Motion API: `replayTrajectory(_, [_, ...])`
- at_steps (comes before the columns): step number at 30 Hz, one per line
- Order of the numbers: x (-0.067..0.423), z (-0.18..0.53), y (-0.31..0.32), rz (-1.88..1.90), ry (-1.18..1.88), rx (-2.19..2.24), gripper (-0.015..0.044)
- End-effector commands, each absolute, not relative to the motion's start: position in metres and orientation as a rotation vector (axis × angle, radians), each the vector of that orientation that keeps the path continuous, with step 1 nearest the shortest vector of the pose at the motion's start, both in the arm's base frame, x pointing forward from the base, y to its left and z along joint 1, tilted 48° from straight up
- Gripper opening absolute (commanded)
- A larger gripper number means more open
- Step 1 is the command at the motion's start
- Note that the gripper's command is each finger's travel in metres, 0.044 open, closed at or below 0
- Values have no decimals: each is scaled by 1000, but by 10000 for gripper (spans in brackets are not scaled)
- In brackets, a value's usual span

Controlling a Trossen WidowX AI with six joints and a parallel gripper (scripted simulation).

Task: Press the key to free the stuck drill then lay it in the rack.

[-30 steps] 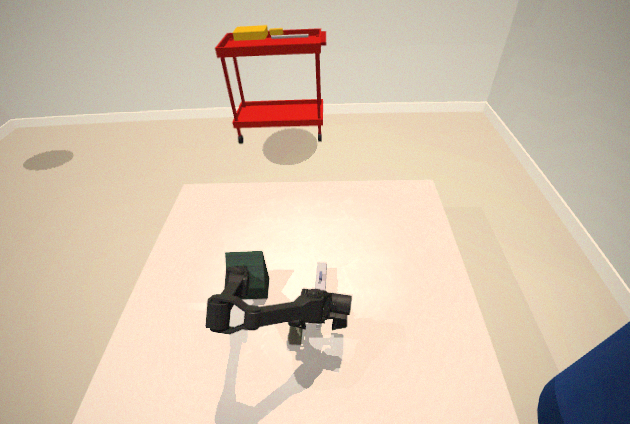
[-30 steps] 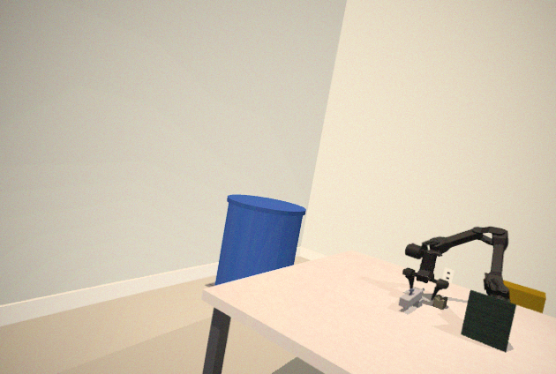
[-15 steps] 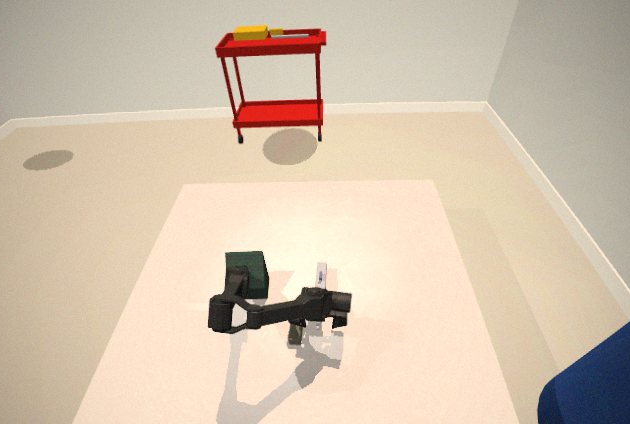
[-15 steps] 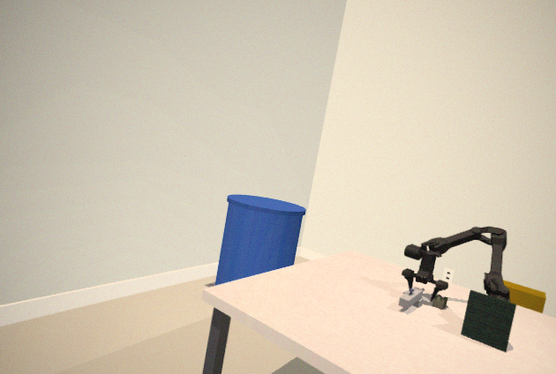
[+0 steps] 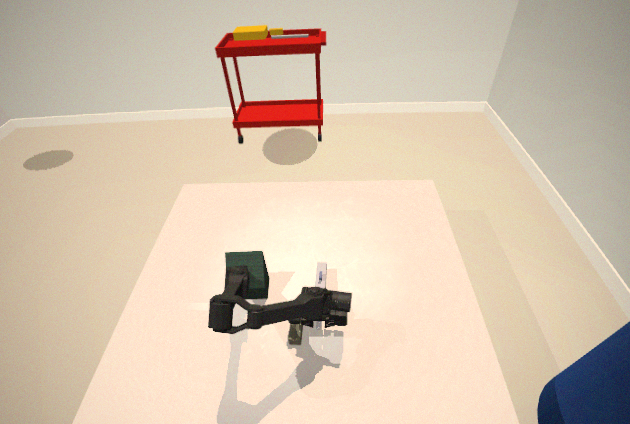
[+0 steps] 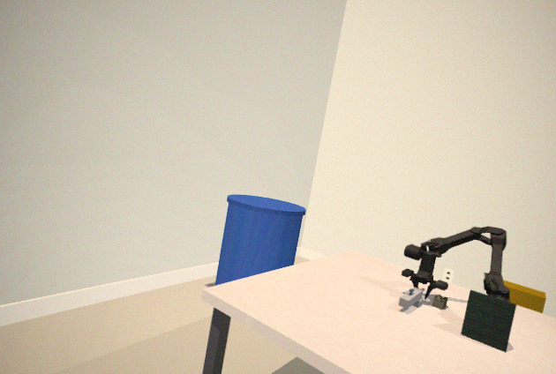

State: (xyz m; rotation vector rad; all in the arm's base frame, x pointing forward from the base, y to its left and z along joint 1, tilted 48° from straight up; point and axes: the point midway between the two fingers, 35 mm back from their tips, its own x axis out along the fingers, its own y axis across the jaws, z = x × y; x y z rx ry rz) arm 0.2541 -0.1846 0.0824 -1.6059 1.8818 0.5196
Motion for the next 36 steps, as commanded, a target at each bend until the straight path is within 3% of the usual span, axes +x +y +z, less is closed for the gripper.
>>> replayTrajectory(1, [254,83,-185,520,1882,-1606,99])
replayTrajectory(4, [254,83,-185,520,1882,-1606,20])
replayTrajectory(7, [254,83,-185,520,1882,-1606,0])
replayTrajectory(36, [251,93,-189,519,1882,-1604,0])
